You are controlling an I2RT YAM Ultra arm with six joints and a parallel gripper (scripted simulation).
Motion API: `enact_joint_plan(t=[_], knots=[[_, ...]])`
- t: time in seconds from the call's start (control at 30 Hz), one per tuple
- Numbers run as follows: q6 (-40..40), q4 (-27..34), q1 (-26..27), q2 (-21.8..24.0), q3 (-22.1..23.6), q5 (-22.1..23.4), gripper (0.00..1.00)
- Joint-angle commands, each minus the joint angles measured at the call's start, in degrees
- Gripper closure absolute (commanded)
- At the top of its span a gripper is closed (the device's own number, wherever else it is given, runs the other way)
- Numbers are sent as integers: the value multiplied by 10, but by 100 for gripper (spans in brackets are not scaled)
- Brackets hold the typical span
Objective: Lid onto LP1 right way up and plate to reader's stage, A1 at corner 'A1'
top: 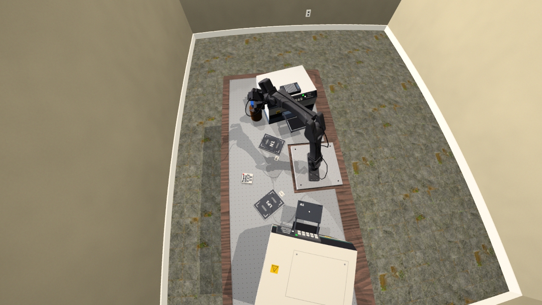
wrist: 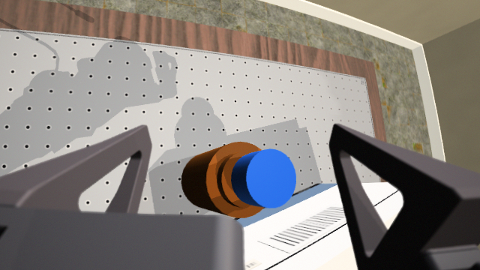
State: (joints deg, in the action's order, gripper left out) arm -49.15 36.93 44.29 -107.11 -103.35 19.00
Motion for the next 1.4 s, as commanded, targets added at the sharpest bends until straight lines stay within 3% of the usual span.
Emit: enact_joint_plan(t=[0.0, 0.07, 0.2, 0.3, 0.4, 0.47, 0.57, 0.67, 0.77, 0.9, 0.97, 1.03, 1.07, 1.17, 1.27, 1.37], knots=[[-24, 41, 10, 18, 12, -19, 0], [-39, 65, 3, 24, -14, -40, 0], [-48, 70, 15, 37, 27, -40, 0], [-71, 108, 4, 43, -4, -70, 0], [-81, 115, 19, 56, 37, -70, 0], [-81, 115, 19, 56, 37, -70, 0], [-104, 151, 6, 51, 7, -100, 0], [-110, 153, 23, 74, 48, -98, 0], [-132, 189, 12, 77, 17, -126, 0], [-139, 192, 27, 92, 59, -125, 0], [-154, 215, 21, 94, 31, -144, 0], [-154, 215, 21, 94, 31, -144, 0], [-162, 229, 14, 73, 26, -153, 0], [-169, 231, 31, 109, 69, -152, 0], [-189, 266, 21, 110, 37, -180, 0], [-198, 270, 35, 126, 79, -179, 0]])
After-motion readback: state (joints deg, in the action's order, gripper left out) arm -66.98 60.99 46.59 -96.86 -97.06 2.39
